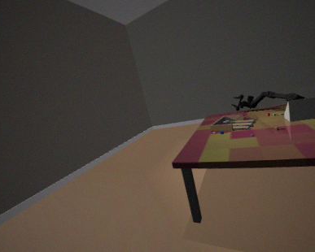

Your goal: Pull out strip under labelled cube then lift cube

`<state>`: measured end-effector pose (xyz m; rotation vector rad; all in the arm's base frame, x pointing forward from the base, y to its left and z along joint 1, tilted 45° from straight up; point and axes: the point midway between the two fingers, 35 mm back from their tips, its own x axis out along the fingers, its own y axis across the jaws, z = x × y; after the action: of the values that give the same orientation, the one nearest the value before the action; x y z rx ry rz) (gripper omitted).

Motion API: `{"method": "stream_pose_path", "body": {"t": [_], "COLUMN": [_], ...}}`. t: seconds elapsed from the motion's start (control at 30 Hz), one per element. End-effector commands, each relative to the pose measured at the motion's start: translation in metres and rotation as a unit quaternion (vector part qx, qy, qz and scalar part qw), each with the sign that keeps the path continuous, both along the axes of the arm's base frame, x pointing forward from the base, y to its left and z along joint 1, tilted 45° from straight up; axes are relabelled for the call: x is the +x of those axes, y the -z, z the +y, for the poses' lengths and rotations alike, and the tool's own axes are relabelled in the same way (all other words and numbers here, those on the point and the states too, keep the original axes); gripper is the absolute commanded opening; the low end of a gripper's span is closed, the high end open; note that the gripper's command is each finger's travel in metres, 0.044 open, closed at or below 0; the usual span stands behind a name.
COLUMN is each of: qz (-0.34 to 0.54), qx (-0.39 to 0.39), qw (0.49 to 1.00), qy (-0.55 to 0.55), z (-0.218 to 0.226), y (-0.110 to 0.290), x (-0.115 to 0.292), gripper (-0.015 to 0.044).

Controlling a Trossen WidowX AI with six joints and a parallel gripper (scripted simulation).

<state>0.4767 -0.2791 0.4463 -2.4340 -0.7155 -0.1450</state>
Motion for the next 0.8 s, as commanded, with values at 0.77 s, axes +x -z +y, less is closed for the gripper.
{"method": "stream_pose_path", "body": {"t": [0.77], "qz": [0.305], "qx": [0.675], "qw": [0.667], "qy": [0.077], "z": [0.310], "y": [0.162], "x": [0.080], "gripper": [0.0400]}}
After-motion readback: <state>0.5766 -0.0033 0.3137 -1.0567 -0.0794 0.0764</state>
